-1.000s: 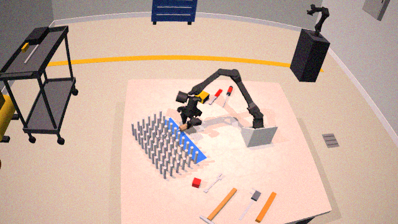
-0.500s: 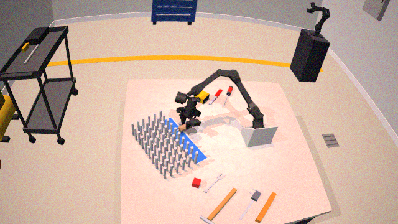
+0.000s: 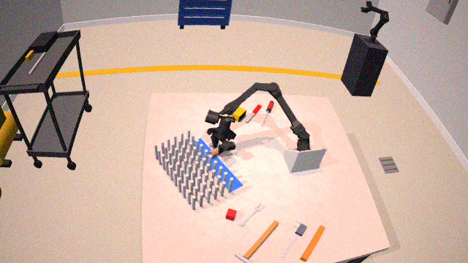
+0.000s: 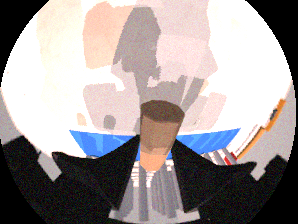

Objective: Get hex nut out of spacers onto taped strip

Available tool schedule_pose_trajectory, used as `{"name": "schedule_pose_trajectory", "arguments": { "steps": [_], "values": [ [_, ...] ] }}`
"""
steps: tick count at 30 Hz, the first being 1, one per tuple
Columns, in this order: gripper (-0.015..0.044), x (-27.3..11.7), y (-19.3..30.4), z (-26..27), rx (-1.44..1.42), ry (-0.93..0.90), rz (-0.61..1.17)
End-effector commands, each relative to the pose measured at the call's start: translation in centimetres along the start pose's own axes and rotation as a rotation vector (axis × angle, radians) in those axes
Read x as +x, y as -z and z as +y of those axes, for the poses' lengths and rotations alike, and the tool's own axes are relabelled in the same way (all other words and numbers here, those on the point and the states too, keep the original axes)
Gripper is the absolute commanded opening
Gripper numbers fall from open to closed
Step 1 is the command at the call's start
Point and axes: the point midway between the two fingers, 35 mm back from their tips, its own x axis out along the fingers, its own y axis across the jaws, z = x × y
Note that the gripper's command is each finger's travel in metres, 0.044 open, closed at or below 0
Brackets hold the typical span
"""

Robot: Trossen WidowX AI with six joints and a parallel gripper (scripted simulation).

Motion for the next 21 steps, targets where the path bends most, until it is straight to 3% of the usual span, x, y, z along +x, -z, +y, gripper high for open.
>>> {"name": "schedule_pose_trajectory", "arguments": {
  "steps": [1,21],
  "values": [
    [0.0000,0.12,-0.01,-0.12,-0.004,0.004,0.003],
    [0.0000,-0.08,-0.82,-0.49,-0.004,0.004,0.003]
  ]
}}
